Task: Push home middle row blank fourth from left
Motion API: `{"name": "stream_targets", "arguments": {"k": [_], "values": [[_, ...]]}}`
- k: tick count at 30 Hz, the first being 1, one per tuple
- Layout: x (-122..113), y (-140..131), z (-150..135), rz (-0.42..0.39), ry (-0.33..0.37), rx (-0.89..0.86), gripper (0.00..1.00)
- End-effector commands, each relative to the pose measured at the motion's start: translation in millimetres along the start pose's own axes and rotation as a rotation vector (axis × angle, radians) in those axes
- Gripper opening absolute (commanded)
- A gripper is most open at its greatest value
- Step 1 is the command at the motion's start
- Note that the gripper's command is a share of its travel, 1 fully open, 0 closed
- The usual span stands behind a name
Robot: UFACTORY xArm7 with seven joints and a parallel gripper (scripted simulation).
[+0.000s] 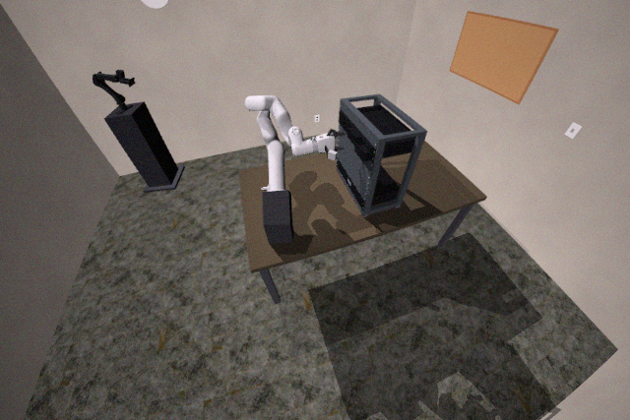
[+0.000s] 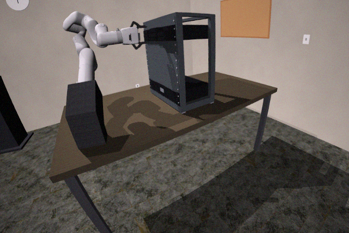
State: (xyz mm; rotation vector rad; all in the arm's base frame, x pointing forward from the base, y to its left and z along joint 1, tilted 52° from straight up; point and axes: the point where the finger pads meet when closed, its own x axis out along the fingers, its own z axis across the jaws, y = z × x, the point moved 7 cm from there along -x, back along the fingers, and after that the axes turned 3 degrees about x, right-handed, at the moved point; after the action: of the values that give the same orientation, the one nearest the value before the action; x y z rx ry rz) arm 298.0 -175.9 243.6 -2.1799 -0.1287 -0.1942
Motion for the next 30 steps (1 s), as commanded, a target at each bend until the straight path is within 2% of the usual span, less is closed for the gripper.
{"name": "stream_targets", "arguments": {"k": [1,24,25,30], "values": [[0.3,0.0,-1.6,-0.001,0.002,-0.002,1.0],[0.3,0.0,-1.6,-0.001,0.002,-0.002,1.0],[0.3,0.0,-1.6,-0.001,0.002,-0.002,0.0],[0.3,0.0,-1.6,-0.001,0.002,-0.002,0.0]]}}
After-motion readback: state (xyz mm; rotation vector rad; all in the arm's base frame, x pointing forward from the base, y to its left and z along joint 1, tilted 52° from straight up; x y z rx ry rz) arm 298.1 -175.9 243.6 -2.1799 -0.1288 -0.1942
